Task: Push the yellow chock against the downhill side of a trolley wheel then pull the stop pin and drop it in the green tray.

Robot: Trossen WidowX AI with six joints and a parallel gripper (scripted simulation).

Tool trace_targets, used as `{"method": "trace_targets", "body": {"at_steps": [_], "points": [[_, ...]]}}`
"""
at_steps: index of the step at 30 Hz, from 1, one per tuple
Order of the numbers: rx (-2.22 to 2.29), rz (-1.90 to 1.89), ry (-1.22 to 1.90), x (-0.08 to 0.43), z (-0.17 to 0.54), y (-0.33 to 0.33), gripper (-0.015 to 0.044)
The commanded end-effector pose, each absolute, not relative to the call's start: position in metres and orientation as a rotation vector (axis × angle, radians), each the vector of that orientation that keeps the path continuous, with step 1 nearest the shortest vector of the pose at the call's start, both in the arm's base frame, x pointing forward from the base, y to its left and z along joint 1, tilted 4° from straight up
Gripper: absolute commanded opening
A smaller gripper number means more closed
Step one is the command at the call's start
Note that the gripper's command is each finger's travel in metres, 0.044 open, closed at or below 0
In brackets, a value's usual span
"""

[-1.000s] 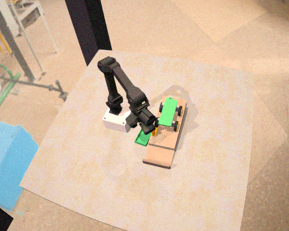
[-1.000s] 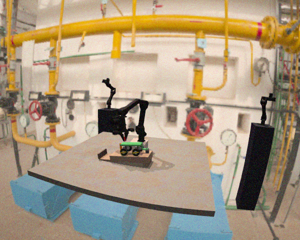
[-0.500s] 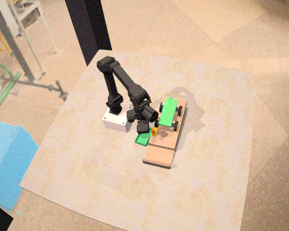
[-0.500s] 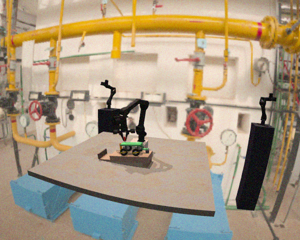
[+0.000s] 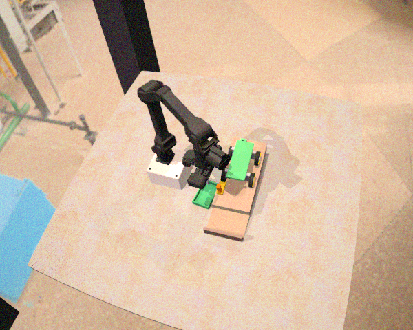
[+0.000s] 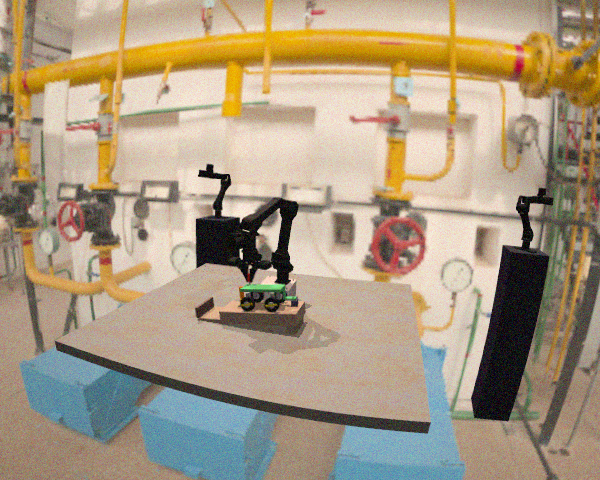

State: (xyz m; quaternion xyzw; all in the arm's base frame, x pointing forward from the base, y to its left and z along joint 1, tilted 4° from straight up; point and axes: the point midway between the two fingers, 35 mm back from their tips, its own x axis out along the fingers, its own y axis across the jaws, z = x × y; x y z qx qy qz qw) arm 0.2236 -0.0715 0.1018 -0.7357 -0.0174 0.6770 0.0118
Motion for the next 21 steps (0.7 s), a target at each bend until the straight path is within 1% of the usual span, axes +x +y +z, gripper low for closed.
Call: {"method": "trace_targets", "body": {"at_steps": [1,17,21], "points": [[-2.28,2.089,0.012,0.224,0.103,-0.072,0.0],[-2.278,2.093,0.015,0.209,0.081,-0.073,0.0],[-2.307,2.128,0.092,0.209,0.072,-0.074,0.0]]}}
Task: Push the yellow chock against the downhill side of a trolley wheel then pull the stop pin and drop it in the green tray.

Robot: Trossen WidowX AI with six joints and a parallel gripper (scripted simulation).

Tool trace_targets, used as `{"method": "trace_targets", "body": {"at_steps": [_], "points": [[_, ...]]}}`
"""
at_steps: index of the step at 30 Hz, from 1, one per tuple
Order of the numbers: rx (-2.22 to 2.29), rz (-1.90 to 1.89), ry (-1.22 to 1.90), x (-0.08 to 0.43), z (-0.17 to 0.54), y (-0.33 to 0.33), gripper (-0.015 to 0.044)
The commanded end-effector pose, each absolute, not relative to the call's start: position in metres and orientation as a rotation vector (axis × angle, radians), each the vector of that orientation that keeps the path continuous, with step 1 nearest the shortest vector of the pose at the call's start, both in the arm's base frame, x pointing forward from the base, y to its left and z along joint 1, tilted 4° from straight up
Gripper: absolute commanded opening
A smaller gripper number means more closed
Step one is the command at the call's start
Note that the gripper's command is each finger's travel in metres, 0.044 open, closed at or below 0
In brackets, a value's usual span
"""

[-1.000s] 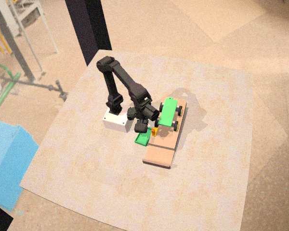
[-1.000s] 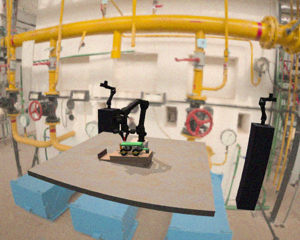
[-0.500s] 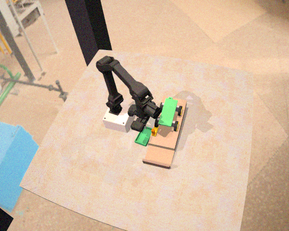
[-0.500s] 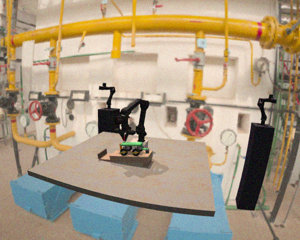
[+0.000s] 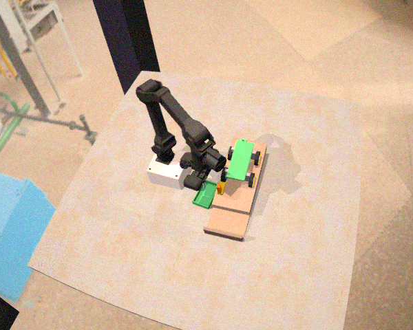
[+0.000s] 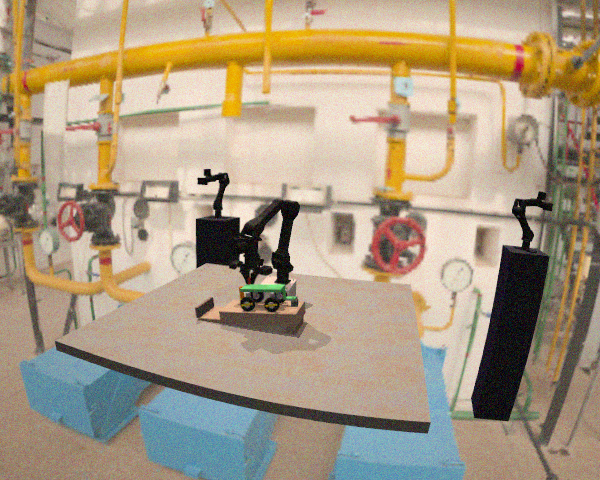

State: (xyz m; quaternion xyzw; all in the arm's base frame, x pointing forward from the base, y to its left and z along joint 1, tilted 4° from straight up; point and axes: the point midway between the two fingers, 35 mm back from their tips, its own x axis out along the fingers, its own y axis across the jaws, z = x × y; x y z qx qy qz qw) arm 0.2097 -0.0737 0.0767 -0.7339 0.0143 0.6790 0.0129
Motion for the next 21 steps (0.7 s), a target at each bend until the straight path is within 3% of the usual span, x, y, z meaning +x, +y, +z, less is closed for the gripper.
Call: {"method": "trace_targets", "body": {"at_steps": [1,21], "points": [[-2.318,2.138,0.12,0.21,0.069,-0.075,0.0],[-2.359,2.166,0.217,0.214,0.016,-0.1,0.0]]}}
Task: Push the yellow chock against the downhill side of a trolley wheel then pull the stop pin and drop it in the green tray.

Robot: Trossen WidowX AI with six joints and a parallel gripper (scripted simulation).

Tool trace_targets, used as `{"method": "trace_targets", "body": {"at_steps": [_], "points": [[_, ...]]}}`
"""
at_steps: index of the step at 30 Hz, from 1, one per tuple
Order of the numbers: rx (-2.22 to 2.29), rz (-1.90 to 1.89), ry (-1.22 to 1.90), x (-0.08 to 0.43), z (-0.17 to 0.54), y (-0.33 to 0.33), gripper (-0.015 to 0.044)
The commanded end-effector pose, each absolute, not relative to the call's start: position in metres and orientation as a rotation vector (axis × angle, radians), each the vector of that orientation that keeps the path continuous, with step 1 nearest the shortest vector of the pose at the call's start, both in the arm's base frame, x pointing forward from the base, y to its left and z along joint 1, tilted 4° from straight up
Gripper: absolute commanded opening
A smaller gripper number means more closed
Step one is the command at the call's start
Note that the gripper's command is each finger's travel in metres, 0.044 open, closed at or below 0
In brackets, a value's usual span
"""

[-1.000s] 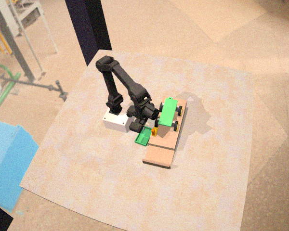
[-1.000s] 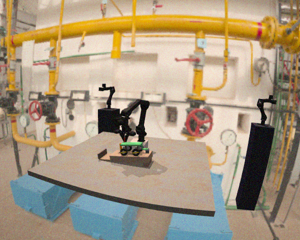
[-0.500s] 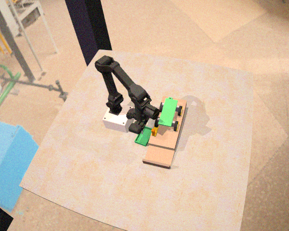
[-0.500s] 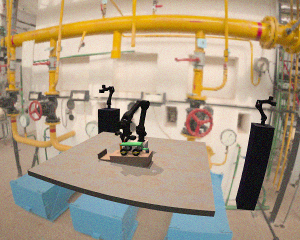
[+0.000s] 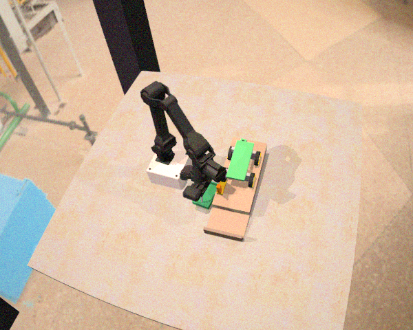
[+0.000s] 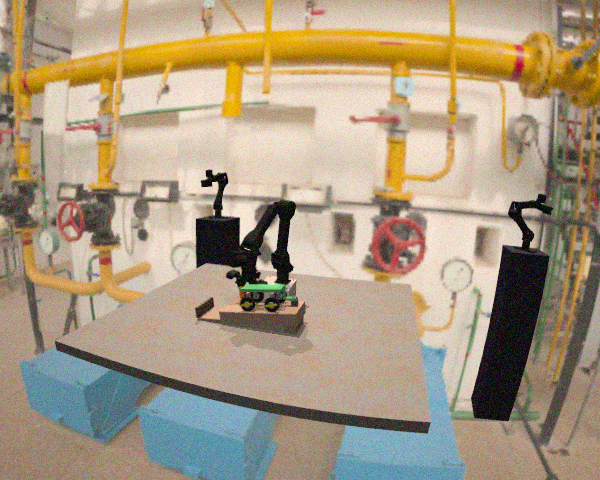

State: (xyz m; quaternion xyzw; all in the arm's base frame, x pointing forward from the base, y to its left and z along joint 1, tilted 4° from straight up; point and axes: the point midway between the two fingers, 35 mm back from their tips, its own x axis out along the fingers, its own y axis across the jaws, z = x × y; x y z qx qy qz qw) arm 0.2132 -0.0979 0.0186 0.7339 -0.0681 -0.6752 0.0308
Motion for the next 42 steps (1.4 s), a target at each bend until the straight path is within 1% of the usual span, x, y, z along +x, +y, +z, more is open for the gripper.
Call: {"method": "trace_targets", "body": {"at_steps": [1,7,8,42], "points": [[2.258,-2.074,-0.208,0.214,0.016,-0.099,0.0026],[2.259,-2.074,-0.208,0.214,0.016,-0.096,0.0184],[2.259,-2.074,-0.208,0.214,0.016,-0.095,0.019],[2.26,-2.075,-0.206,0.216,0.006,-0.07,0.019]]}}
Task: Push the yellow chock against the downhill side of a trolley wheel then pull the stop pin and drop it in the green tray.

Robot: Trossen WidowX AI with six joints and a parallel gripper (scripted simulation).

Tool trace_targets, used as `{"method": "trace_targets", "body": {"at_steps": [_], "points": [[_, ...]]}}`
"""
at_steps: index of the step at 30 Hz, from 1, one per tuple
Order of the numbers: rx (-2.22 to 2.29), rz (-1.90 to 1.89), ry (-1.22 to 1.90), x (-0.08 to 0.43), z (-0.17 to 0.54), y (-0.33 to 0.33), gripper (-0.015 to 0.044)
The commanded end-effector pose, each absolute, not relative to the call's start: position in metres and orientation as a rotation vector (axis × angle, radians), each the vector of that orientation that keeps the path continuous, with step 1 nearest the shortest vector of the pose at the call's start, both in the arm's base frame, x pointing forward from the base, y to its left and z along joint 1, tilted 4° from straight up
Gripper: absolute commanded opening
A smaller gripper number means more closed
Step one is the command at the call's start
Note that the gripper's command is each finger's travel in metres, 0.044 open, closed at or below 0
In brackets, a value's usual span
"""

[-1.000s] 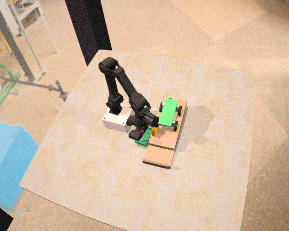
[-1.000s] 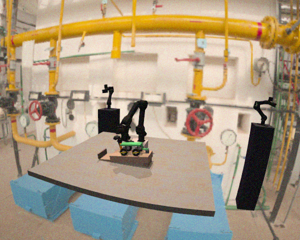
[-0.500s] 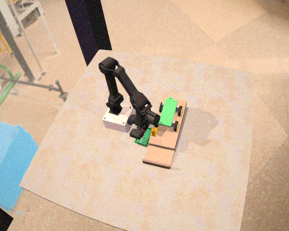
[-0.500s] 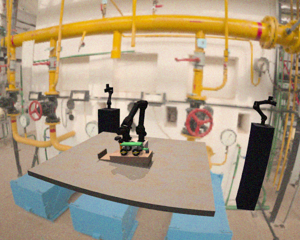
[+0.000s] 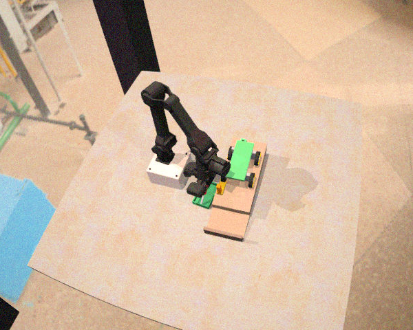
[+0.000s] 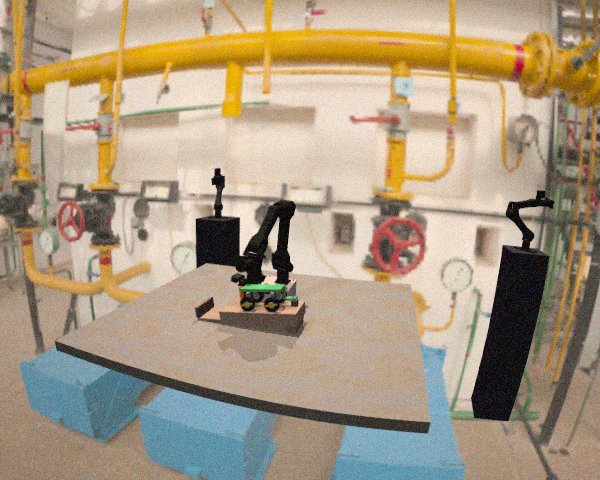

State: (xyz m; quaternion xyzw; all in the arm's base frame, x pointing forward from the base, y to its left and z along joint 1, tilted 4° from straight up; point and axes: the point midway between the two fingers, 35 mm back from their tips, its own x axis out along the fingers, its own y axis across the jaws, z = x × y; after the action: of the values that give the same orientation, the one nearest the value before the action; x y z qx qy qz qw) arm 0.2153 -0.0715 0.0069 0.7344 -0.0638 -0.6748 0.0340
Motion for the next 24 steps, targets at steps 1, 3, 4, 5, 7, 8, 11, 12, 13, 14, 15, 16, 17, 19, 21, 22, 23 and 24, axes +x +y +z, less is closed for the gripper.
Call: {"method": "trace_targets", "body": {"at_steps": [1,3,4,5,7,8,11,12,13,14,15,16,17,19,21,22,23,24], "points": [[2.26,-2.075,-0.206,0.216,0.005,-0.07,0.019],[2.26,-2.075,-0.206,0.216,0.005,-0.068,0.019],[2.26,-2.075,-0.206,0.216,0.004,-0.068,0.019],[2.26,-2.075,-0.206,0.216,0.004,-0.067,0.019],[2.26,-2.076,-0.205,0.216,0.003,-0.066,0.019],[2.26,-2.076,-0.205,0.216,0.003,-0.065,0.019],[2.26,-2.076,-0.205,0.216,0.002,-0.064,0.019],[2.26,-2.076,-0.205,0.216,0.001,-0.063,0.019],[2.26,-2.076,-0.205,0.216,0.001,-0.062,0.019],[2.26,-2.076,-0.205,0.216,0.0,-0.062,0.019],[2.26,-2.076,-0.205,0.216,0.0,-0.061,0.019],[2.26,-2.076,-0.205,0.217,0.0,-0.061,0.019],[2.26,-2.076,-0.205,0.217,-0.001,-0.06,0.019],[2.26,-2.076,-0.205,0.217,-0.002,-0.059,0.019],[2.26,-2.076,-0.205,0.217,-0.003,-0.058,0.019],[2.26,-2.076,-0.205,0.217,-0.003,-0.058,0.019],[2.26,-2.076,-0.205,0.217,-0.003,-0.057,0.019],[2.26,-2.076,-0.205,0.217,-0.004,-0.057,0.019]]}}
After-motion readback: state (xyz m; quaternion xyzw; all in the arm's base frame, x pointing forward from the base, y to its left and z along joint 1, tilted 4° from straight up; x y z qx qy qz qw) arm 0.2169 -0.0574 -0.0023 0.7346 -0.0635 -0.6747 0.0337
